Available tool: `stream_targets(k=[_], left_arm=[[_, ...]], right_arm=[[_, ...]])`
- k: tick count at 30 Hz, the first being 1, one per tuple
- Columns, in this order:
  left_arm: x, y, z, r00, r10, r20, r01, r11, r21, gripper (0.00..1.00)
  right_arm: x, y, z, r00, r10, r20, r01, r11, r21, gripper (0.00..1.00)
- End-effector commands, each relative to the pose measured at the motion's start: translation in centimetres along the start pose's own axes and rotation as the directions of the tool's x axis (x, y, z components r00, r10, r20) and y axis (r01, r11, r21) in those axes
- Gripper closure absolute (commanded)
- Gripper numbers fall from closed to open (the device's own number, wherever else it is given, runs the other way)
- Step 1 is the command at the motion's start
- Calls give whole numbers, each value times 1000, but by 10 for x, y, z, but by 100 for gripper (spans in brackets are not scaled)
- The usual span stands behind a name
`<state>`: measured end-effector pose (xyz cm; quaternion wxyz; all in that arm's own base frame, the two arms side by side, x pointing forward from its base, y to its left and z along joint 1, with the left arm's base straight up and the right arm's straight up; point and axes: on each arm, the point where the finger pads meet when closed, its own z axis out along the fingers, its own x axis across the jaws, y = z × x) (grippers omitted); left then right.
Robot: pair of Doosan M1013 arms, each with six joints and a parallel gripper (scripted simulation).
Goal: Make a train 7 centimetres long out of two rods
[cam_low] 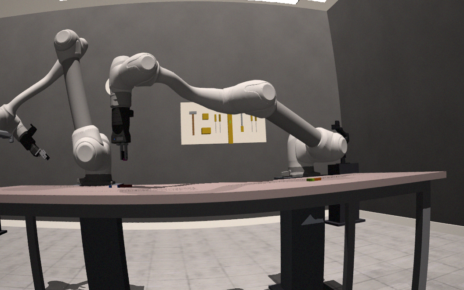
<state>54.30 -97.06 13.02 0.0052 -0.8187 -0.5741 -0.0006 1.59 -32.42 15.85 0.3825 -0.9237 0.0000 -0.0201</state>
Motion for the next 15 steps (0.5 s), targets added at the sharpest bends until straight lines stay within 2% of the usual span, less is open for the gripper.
stream_targets(k=[1,8,10,11,15], left_arm=[[38,15,-9,997,-74,9,74,997,-9,76],[112,31,-17,979,-203,10,203,979,-8,76],[112,31,-17,979,-203,10,203,979,-8,76],[142,33,-20,968,-252,10,252,968,-7,76],[180,32,-22,950,-313,10,313,950,-7,76]], right_arm=[[0,0,0,1000,0,0,0,1000,-1,0],[0,0,0,1000,0,0,0,1000,-1,0],[0,0,0,1000,0,0,0,1000,-1,0],[0,0,0,1000,0,0,0,1000,-1,0],[0,0,0,1000,0,0,0,1000,-1,0]])
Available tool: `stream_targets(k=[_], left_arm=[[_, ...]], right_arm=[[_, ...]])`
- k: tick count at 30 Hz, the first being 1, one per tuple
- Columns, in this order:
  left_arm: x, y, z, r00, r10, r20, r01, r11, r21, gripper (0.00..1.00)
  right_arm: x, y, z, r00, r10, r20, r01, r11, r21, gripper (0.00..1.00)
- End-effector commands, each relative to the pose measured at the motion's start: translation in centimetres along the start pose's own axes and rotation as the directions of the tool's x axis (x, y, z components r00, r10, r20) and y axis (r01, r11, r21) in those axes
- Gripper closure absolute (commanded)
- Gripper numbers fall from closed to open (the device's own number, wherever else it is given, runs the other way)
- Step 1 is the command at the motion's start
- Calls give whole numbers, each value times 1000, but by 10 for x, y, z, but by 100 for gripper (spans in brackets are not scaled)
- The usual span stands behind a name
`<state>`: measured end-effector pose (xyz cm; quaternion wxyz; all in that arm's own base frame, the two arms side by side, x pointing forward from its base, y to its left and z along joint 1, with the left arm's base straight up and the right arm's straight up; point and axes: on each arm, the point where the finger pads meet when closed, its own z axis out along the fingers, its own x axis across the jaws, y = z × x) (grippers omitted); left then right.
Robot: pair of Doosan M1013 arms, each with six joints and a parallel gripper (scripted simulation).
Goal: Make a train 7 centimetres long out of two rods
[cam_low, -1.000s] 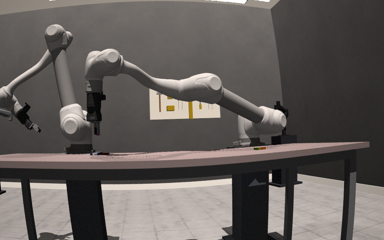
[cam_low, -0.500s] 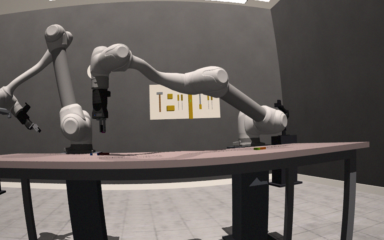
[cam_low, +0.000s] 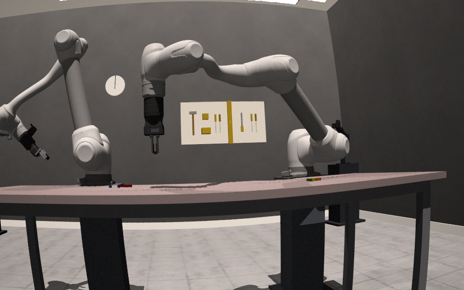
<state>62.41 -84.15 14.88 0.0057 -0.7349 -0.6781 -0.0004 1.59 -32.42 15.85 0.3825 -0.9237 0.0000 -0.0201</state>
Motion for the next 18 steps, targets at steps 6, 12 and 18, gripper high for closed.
stream_targets(k=[6,12,18], left_arm=[[95,17,-5,988,-157,11,157,988,-8,76],[139,18,-5,974,-224,11,225,974,-7,76],[220,9,-1,940,-342,12,342,940,-6,76]], right_arm=[[0,0,0,1000,0,0,0,1000,-1,0],[0,0,0,1000,0,0,0,1000,-1,0],[0,0,0,1000,0,0,0,1000,-1,0]])
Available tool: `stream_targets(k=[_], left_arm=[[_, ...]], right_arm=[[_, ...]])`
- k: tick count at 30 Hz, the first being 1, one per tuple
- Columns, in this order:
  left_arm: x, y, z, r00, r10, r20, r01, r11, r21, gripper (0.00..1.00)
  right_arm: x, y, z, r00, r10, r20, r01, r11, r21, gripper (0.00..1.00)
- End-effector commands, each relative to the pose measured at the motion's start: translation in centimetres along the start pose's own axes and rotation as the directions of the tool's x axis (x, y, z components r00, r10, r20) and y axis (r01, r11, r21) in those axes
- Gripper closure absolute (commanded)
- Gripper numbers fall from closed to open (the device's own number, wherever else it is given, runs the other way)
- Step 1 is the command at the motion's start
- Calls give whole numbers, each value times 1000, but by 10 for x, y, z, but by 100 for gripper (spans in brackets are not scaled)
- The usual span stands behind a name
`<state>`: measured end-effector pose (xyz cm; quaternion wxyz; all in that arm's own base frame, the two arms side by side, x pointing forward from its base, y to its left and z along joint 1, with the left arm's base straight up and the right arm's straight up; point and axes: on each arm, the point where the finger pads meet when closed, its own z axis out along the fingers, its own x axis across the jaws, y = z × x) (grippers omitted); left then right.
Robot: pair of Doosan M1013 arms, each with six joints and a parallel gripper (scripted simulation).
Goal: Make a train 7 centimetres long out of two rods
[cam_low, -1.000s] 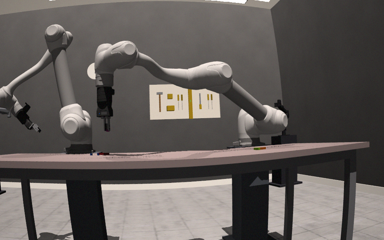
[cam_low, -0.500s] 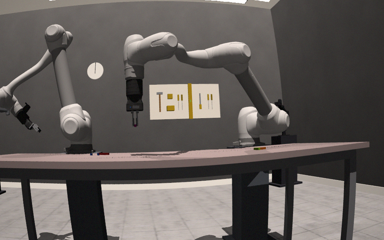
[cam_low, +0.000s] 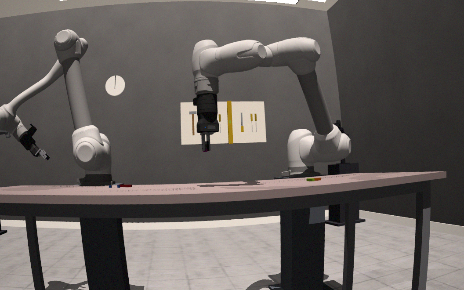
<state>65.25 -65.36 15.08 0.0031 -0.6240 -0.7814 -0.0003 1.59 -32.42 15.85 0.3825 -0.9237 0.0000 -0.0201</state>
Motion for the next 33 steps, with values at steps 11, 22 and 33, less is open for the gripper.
stream_targets(k=[11,22,33], left_arm=[[131,8,9,982,-190,7,190,982,-3,76],[265,-14,28,930,-368,7,368,930,-2,76],[277,-17,31,924,-383,7,383,924,-2,76]], right_arm=[[0,0,0,1000,0,0,0,1000,-1,0],[0,0,0,1000,0,0,0,1000,-1,0],[0,0,0,1000,0,0,0,1000,-1,0]])
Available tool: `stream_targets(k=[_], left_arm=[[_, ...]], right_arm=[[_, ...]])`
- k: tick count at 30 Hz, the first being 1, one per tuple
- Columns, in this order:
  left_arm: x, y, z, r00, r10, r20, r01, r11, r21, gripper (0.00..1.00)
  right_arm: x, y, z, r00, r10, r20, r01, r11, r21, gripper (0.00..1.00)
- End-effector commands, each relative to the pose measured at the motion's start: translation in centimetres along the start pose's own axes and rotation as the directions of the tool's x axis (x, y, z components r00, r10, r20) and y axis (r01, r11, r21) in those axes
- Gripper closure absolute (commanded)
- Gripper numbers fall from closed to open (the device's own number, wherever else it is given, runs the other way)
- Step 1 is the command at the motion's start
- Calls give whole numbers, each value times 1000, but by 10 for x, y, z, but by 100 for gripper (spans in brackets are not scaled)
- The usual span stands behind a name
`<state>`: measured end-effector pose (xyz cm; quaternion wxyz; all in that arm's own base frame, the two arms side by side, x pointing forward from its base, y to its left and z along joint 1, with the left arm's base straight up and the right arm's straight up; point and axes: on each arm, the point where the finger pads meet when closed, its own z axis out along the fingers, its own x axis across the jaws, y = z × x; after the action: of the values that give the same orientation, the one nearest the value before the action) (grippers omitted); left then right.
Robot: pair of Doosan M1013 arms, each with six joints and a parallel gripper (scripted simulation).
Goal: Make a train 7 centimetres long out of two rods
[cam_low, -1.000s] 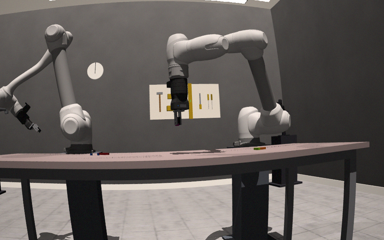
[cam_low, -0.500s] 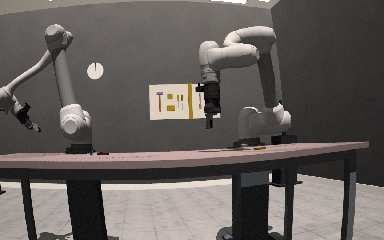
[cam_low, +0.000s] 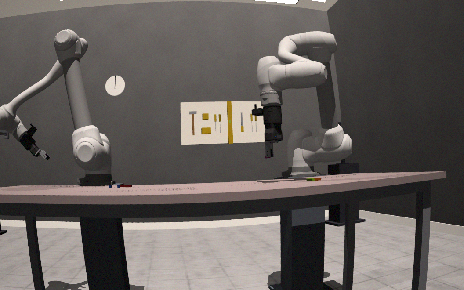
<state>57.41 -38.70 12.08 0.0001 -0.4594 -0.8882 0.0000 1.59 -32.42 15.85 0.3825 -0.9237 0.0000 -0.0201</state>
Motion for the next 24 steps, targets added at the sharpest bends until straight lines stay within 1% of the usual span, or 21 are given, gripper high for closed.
stream_targets(k=[1,14,18,24], left_arm=[[0,0,-1,1000,0,1,0,1000,-1,76],[0,0,4,1000,0,1,0,1000,-1,76],[0,0,15,1000,0,1,0,1000,-1,76],[-1,1,41,1000,0,1,0,1000,-1,76]], right_arm=[[0,0,0,1000,0,0,0,1000,-1,0],[0,0,0,1000,0,0,0,1000,-1,0],[0,0,0,1000,0,0,0,1000,-1,0],[0,0,0,1000,0,0,0,1000,-1,0]])
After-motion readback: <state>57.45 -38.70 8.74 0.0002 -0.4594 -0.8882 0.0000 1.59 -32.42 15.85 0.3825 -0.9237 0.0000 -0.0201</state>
